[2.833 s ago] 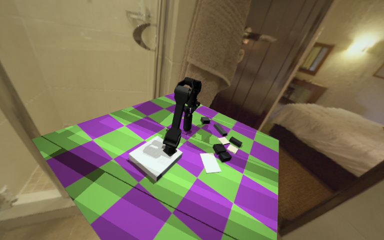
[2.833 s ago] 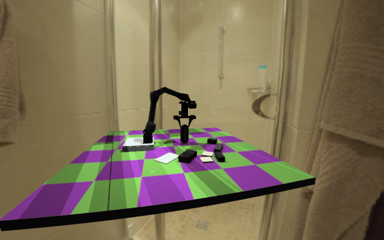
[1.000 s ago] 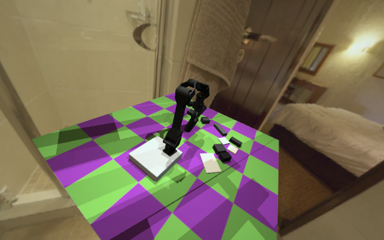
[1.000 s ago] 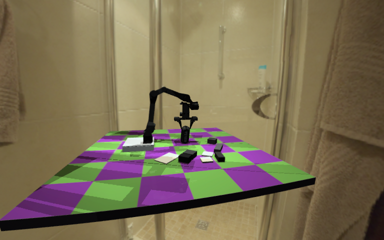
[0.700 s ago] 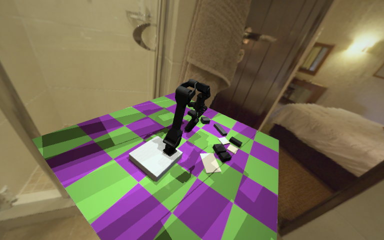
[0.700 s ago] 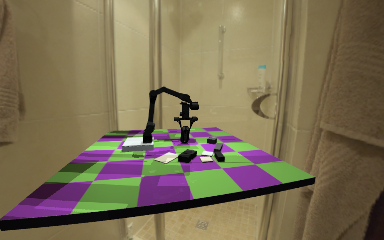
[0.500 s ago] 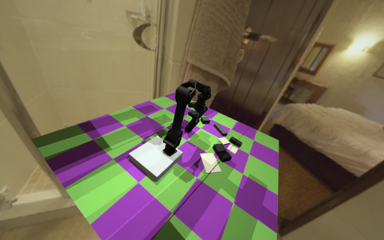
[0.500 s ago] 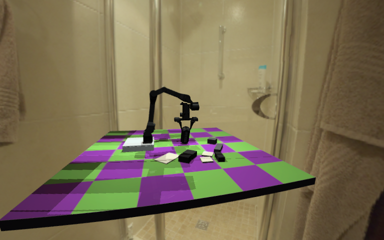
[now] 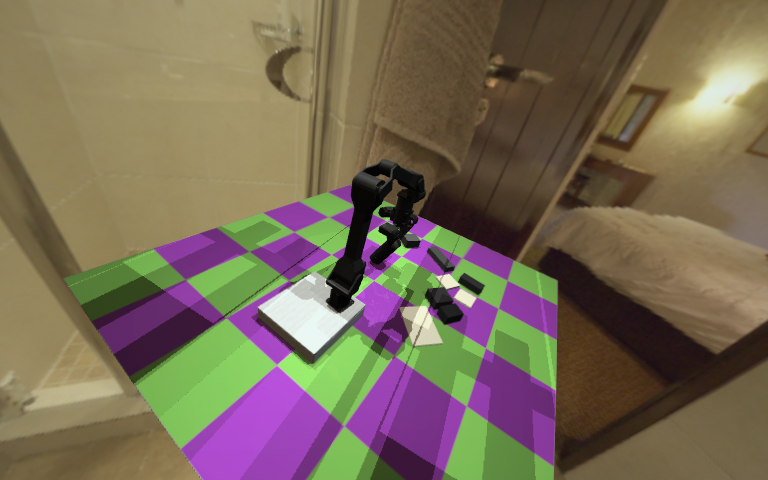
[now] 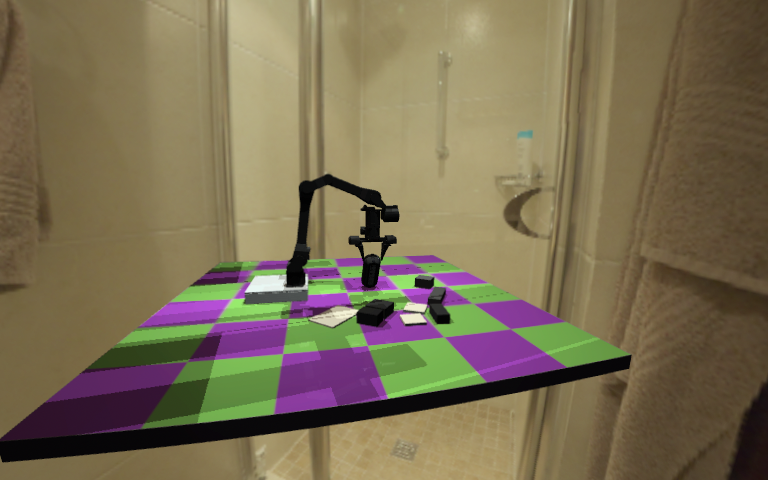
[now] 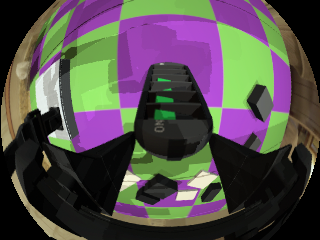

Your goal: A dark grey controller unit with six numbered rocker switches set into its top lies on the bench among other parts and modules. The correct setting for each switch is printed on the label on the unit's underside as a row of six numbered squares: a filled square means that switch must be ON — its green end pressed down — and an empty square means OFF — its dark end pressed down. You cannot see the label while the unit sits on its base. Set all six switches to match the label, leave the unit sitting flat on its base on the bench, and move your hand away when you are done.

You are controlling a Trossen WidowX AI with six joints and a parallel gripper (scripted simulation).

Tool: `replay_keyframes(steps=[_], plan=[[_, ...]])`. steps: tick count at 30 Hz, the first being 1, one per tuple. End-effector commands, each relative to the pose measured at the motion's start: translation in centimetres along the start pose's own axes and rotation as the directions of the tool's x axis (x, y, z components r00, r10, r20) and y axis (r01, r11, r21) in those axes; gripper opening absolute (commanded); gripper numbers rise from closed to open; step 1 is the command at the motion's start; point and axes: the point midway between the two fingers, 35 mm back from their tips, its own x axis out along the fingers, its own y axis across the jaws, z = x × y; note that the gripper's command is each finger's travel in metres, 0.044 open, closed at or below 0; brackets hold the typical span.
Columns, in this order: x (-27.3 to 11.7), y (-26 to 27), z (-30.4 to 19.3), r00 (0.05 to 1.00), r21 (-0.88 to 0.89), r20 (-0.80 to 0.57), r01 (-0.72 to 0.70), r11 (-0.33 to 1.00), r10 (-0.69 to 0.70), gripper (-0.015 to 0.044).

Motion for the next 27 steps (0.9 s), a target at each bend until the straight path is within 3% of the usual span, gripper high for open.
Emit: replay_keyframes(steps=[1,27], plan=[[0.2,0.1,-0.4,1.0,-0.003,-0.006,-0.004,1.0,0.004,0.0338],[0.9,0.1,-2.3,1.0,-0.003,-0.007,-0.004,1.0,0.004,0.0337]])
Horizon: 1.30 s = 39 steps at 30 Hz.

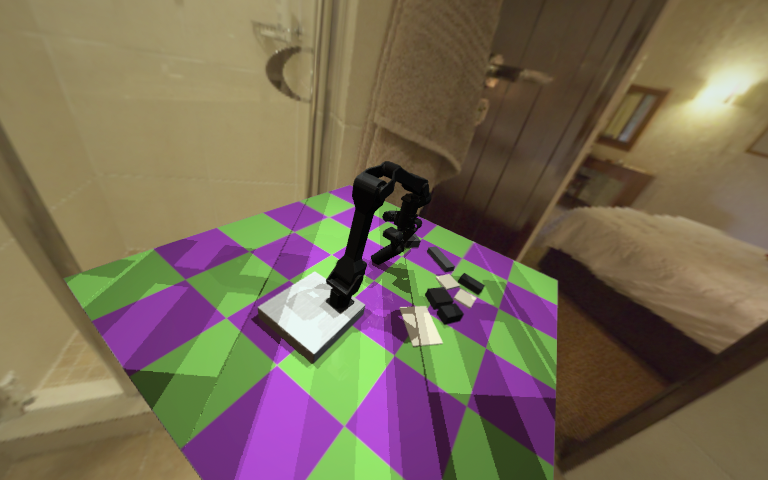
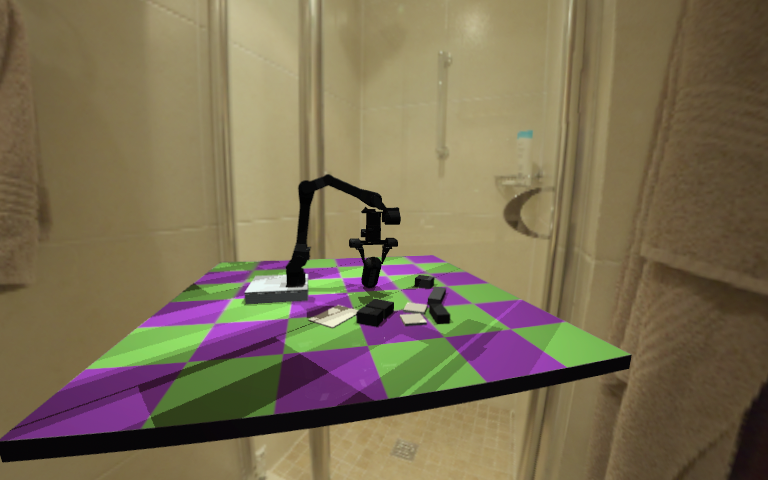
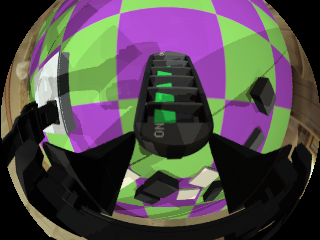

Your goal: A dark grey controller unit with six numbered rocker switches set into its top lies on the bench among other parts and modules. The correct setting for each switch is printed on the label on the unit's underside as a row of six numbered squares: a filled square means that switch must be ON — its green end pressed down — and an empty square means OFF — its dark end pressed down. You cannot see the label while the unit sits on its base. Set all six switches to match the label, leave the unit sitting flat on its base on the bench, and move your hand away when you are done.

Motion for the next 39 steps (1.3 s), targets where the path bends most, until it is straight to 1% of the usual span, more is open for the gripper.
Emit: replay_keyframes(steps=[1,39], plan=[[0.2,0.1,-0.4,1.0,-0.003,-0.005,-0.004,1.0,0.004,0.0338],[1.6,0.1,-3.0,1.0,-0.003,-0.007,-0.005,1.0,0.005,0.0336]])
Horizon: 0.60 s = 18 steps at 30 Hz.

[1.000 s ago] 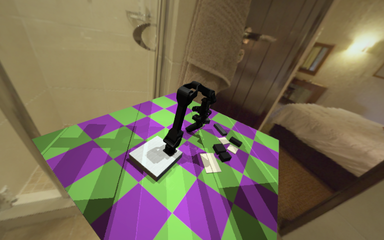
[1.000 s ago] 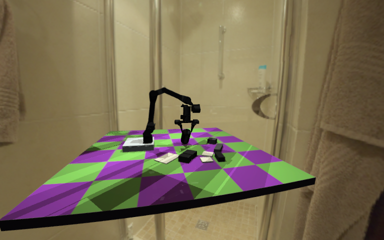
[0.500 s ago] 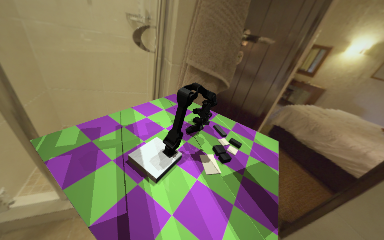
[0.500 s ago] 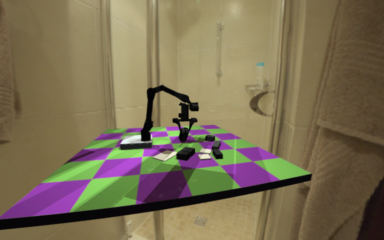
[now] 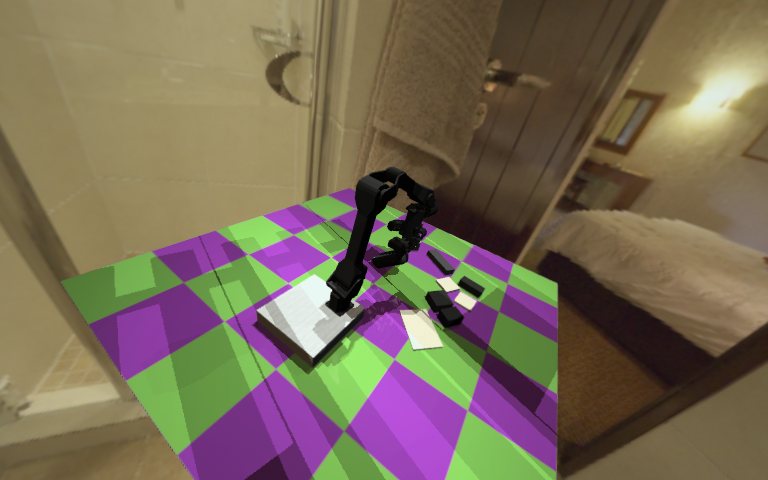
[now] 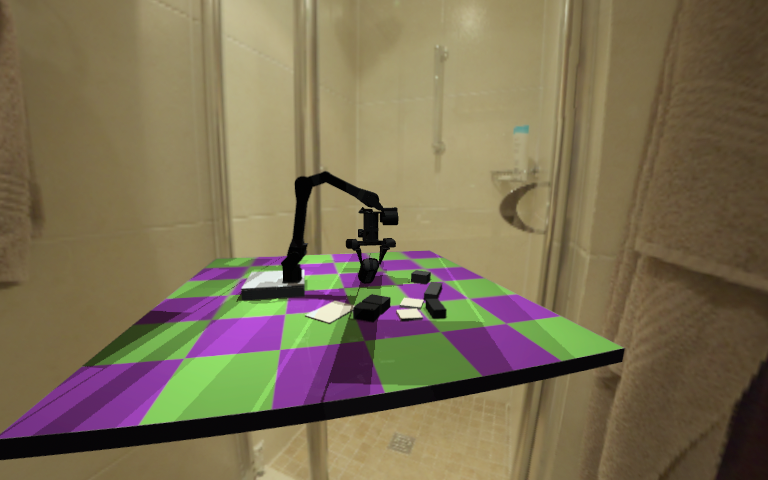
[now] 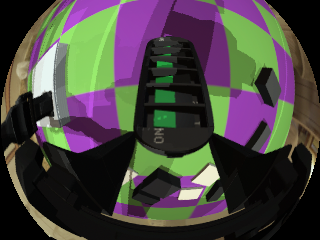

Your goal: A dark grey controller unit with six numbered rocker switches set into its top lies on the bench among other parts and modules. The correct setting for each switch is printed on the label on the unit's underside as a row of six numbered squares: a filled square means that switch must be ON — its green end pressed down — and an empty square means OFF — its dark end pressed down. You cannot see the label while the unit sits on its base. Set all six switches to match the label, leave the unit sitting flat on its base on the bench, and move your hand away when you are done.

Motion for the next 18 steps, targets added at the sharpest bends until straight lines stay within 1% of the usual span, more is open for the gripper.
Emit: replay_keyframes(steps=[1,18], plan=[[0.2,0.1,-0.4,1.0,-0.002,-0.005,-0.003,1.0,0.003,0.0336],[1.0,0.1,-1.4,1.0,-0.002,-0.006,-0.003,1.0,0.003,0.0336]])
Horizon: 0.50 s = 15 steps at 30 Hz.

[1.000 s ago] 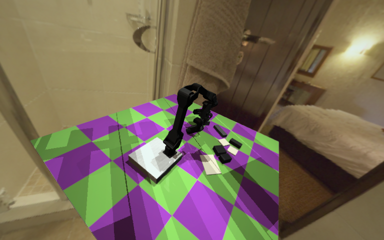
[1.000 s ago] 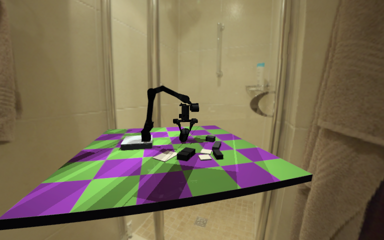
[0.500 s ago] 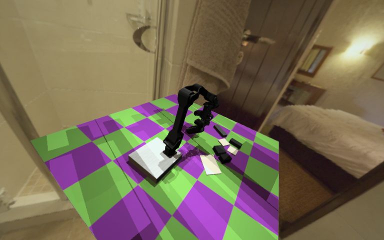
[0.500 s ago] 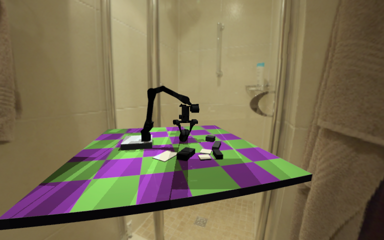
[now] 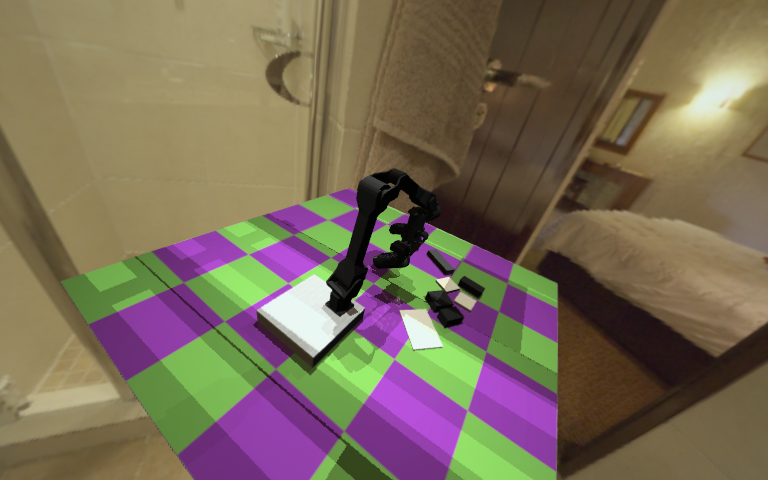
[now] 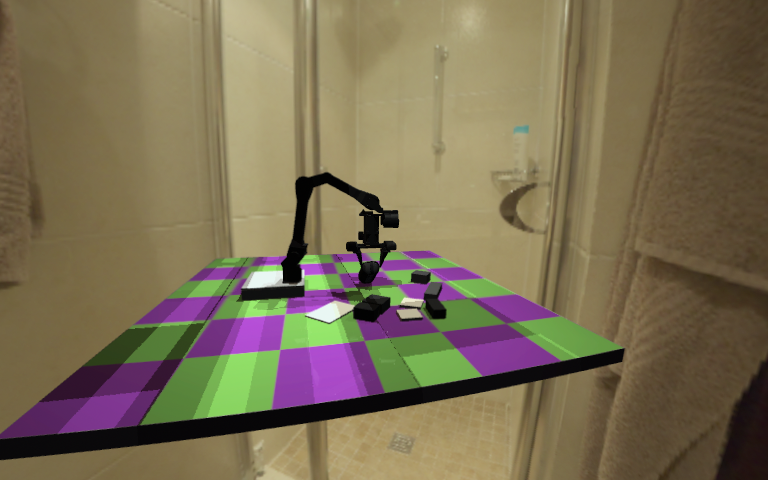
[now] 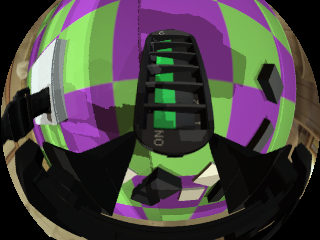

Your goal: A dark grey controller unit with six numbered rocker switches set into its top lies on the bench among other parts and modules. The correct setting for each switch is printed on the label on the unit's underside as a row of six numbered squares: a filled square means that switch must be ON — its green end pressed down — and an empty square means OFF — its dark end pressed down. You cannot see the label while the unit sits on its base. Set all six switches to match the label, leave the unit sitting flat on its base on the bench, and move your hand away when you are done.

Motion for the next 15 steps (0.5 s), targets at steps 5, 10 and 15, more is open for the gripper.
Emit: replay_keyframes(steps=[5,10,15], plan=[[0.42,0.04,-0.6,1.0,-0.001,-0.005,-0.001,1.0,0.001,0.0336],[0.69,0.04,-0.88,1.0,-0.001,-0.006,-0.001,1.0,0.001,0.0336],[0.96,0.04,-1.15,1.0,-0.001,-0.006,-0.001,1.0,0.001,0.0336]])
